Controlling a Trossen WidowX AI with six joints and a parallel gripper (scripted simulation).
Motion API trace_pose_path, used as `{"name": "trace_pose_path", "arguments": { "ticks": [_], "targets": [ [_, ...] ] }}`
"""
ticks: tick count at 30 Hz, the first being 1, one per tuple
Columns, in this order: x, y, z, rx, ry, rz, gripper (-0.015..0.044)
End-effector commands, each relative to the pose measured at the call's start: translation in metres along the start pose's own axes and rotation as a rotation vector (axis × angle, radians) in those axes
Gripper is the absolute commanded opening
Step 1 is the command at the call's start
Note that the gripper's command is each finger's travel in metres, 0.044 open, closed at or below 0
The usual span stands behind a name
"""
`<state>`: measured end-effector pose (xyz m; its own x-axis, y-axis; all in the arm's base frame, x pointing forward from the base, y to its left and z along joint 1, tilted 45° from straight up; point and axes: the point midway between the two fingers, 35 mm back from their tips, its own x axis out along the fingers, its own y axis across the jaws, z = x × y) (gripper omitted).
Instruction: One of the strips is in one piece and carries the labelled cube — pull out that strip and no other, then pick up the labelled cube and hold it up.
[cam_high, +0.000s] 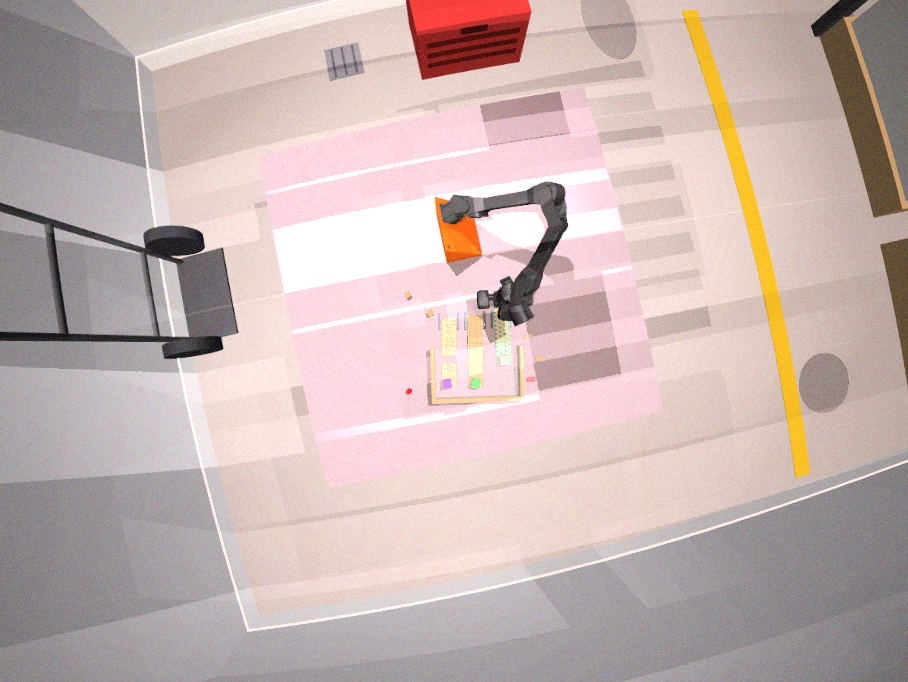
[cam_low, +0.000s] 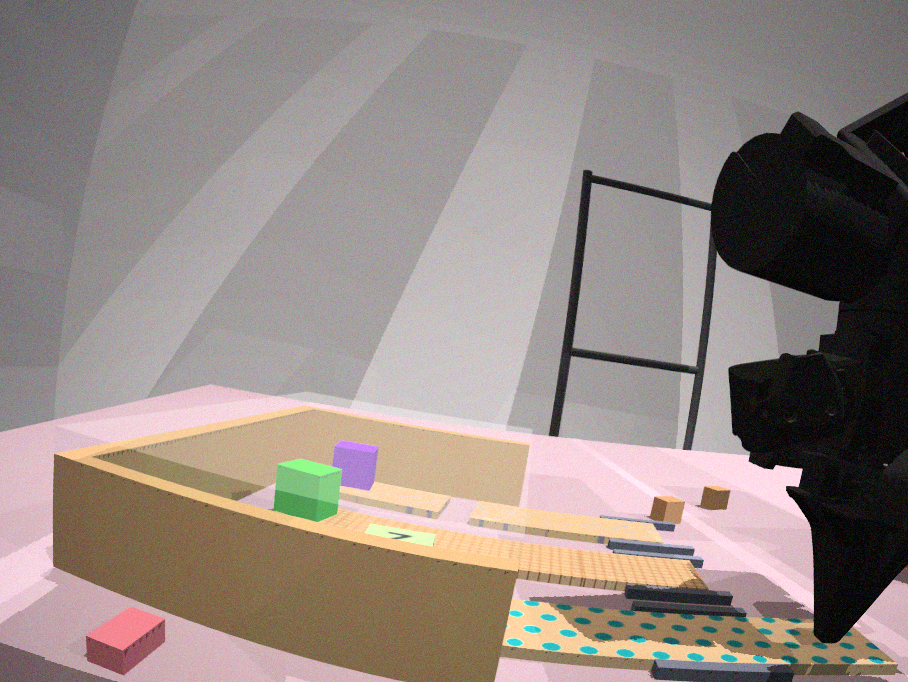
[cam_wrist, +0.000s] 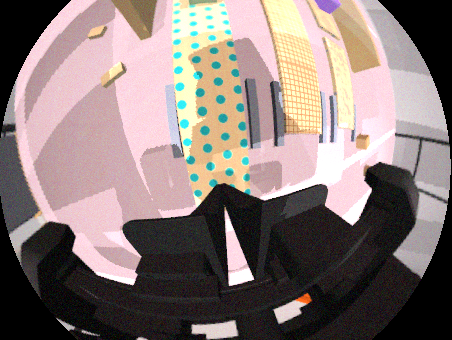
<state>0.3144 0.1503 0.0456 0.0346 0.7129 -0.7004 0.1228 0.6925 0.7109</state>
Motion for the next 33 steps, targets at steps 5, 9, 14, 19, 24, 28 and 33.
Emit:
{"name": "trace_pose_path", "arguments": {
  "ticks": [5, 9, 14, 19, 24, 28, 33],
  "targets": [
    [0.005, -0.001, -0.017, 0.007, 0.020, -0.004, 0.0000],
    [0.005, 0.000, -0.023, 0.007, 0.020, -0.004, 0.0000],
    [0.005, 0.000, -0.031, 0.007, 0.020, -0.004, 0.0000],
    [0.004, 0.000, -0.039, 0.008, 0.021, -0.004, 0.0000],
    [0.004, 0.000, -0.046, 0.008, 0.021, -0.004, 0.0000],
    [0.004, 0.000, -0.052, 0.008, 0.021, -0.004, 0.0000],
    [0.004, 0.001, -0.059, 0.009, 0.022, -0.004, 0.0000]
  ]
}}
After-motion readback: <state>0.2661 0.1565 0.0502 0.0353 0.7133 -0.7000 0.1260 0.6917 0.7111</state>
